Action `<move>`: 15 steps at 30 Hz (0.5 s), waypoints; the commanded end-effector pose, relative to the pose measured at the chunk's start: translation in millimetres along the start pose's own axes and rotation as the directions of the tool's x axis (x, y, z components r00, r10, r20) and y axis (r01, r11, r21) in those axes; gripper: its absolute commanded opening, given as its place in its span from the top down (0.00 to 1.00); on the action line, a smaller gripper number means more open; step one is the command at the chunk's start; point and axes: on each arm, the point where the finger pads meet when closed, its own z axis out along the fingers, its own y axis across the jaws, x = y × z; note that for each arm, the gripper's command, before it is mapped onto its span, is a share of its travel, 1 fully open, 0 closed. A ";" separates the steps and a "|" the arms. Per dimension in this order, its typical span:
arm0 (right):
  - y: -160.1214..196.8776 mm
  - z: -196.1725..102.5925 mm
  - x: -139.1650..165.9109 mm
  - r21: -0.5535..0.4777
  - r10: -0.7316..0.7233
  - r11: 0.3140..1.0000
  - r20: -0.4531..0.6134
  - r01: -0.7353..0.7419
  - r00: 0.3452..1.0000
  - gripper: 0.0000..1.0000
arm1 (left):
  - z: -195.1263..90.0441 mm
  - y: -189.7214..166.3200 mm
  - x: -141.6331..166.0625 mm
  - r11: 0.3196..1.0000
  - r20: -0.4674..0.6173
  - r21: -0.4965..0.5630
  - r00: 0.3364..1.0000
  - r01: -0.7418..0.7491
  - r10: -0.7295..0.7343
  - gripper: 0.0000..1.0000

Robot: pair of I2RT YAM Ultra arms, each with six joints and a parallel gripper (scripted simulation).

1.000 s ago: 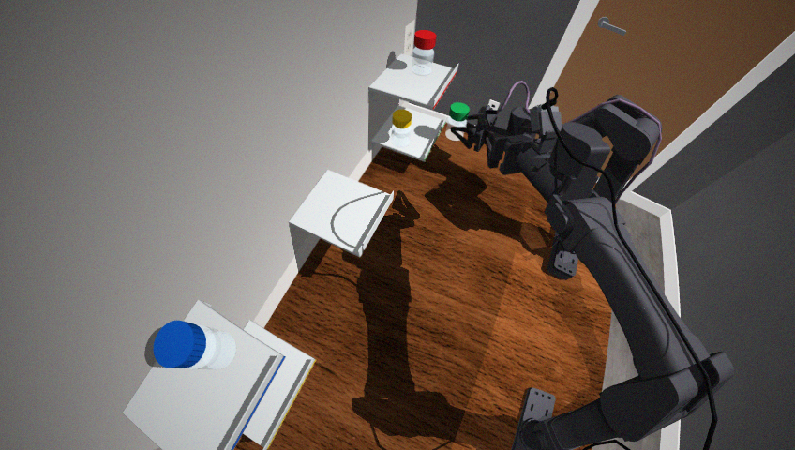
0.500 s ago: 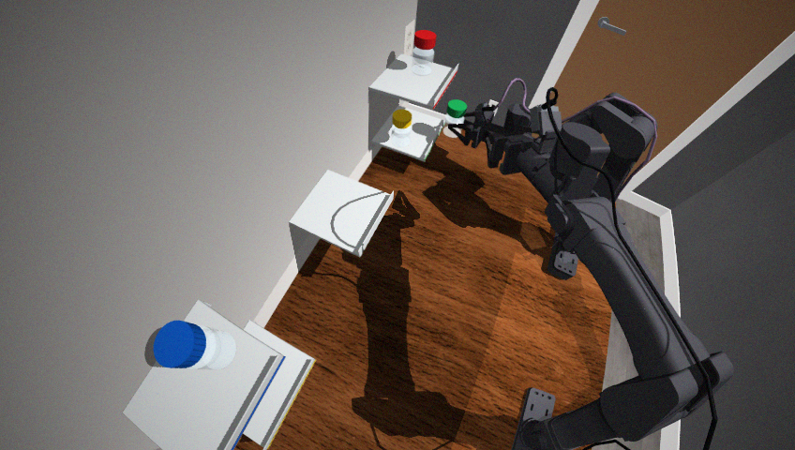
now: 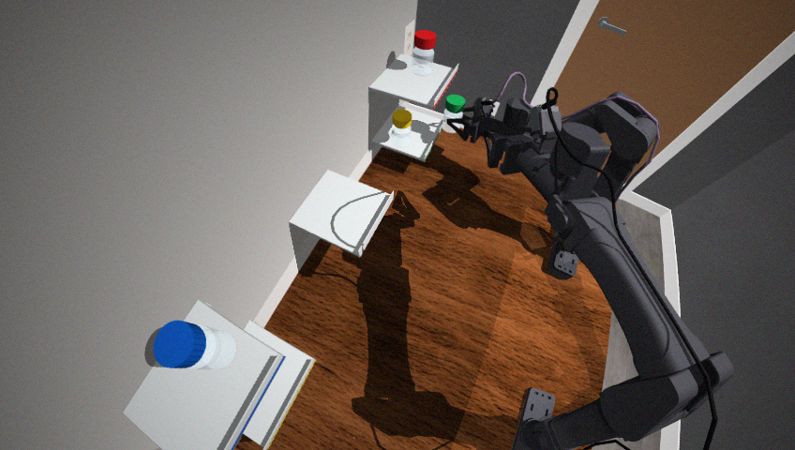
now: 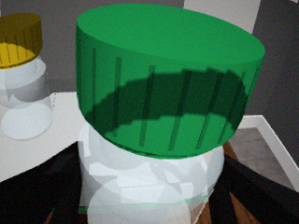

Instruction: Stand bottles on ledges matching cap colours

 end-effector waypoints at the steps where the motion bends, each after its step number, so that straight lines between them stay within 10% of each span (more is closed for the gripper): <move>1: -7.5 7.1 -34.5 0.018 -0.025 1.000 0.084 0.024 0.996 0.49 | -4.0 3.7 -12.4 1.000 0.026 -0.011 1.000 0.007 -0.007 0.11; 15: -5.6 55.9 -38.9 0.015 -0.026 1.000 0.094 0.025 0.995 0.49 | -4.0 3.7 -12.4 1.000 0.026 -0.011 1.000 0.007 -0.007 0.11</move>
